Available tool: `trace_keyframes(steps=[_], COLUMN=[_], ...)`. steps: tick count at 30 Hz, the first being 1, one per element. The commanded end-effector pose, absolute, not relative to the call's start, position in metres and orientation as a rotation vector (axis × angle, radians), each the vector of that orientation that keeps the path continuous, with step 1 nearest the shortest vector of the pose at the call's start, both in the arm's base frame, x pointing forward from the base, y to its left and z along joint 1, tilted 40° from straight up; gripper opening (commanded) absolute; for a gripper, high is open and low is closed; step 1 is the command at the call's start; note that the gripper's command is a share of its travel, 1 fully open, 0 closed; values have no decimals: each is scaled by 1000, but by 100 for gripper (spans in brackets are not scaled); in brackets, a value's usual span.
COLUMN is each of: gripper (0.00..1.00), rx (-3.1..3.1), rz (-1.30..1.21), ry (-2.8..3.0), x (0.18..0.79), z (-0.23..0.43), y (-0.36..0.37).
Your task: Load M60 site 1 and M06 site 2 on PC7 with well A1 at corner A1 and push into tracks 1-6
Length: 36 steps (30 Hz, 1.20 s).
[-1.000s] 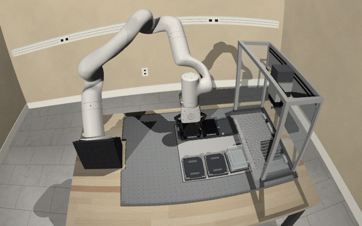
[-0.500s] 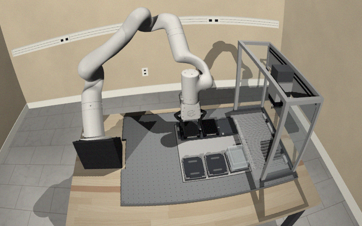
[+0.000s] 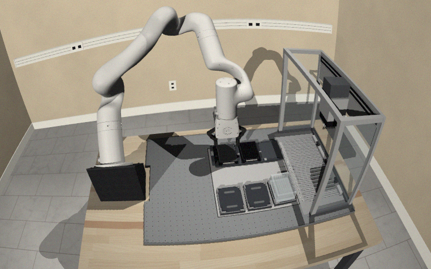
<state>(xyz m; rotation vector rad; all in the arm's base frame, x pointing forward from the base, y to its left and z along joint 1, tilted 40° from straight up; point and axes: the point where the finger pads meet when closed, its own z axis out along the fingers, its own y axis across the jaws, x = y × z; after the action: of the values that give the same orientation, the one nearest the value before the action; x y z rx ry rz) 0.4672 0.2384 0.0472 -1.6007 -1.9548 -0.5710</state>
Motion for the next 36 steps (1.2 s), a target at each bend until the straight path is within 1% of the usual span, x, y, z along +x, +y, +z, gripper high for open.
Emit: trace_keyframes(steps=[1,36], gripper=[100,100], rx=[-1601,-1601], rz=[-573,-573], ry=[-1955,-1955], x=[469,477], z=[54,93], y=[233,200])
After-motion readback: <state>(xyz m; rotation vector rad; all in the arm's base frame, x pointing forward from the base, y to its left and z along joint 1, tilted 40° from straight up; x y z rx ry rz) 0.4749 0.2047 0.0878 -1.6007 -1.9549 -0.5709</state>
